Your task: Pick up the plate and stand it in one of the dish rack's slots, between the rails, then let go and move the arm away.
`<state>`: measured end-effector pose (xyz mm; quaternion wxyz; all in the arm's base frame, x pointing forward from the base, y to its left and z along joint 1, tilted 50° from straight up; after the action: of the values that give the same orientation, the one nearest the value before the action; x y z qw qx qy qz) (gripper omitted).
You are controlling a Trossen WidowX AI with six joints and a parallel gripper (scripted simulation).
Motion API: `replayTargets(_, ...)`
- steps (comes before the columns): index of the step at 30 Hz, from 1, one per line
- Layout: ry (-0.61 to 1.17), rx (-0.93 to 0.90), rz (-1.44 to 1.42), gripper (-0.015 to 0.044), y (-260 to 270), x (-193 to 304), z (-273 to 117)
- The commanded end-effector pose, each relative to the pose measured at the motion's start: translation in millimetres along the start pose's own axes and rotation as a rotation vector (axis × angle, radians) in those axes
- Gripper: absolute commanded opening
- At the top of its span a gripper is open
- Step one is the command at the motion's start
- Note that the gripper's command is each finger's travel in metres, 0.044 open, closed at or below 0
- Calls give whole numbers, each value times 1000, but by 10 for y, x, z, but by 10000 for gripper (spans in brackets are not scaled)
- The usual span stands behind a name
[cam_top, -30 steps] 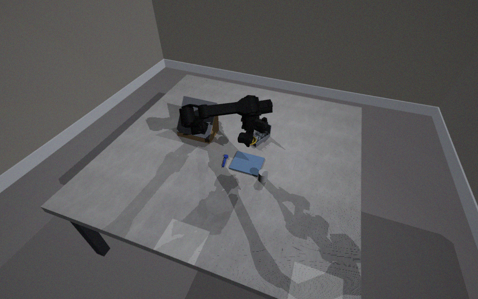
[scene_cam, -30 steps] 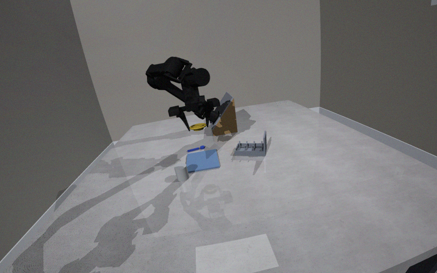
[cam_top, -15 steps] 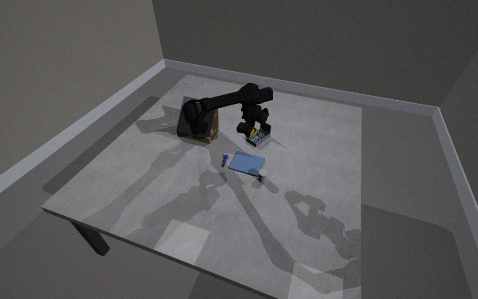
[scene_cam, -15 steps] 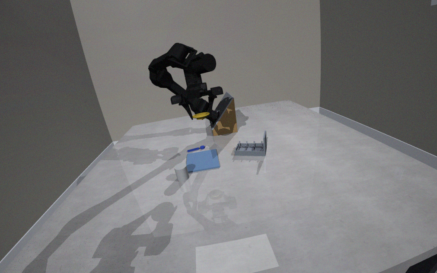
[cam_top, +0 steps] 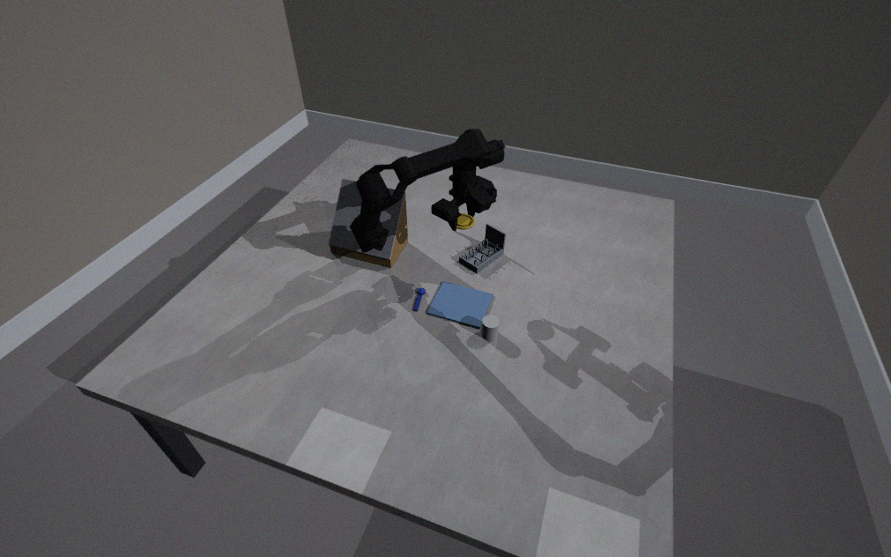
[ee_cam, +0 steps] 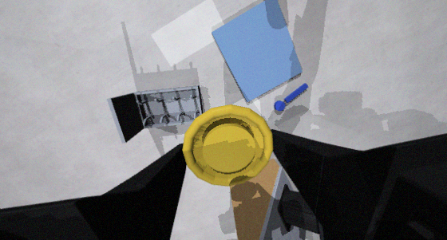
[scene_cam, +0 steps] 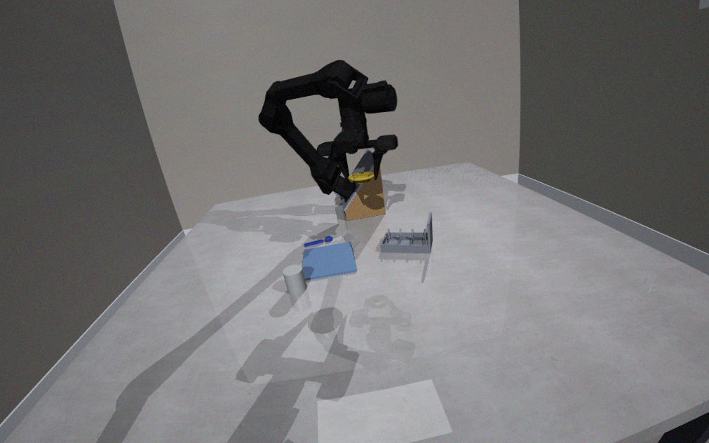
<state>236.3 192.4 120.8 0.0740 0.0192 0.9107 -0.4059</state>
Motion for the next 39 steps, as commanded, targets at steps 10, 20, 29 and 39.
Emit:
replayTargets(10,95,-61,-57,0,19,14,198)
replayTargets(20,204,-219,-228,0,6,-12,493)
replayTargets(29,247,-389,-375,0,-8,-26,735)
replayTargets(39,228,-593,-528,0,-29,-36,980)
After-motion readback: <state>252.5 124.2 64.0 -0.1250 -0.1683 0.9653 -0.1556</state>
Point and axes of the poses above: the point midway between the two fingers, 35 mm back from their tips, its own z axis out along the fingers, its own y axis across the jaws, x = y × z, the point moved 6 cm from there along -z, back along the fingers, and after that the axes turned 12 degrees about -z, right-handed, at the moved point
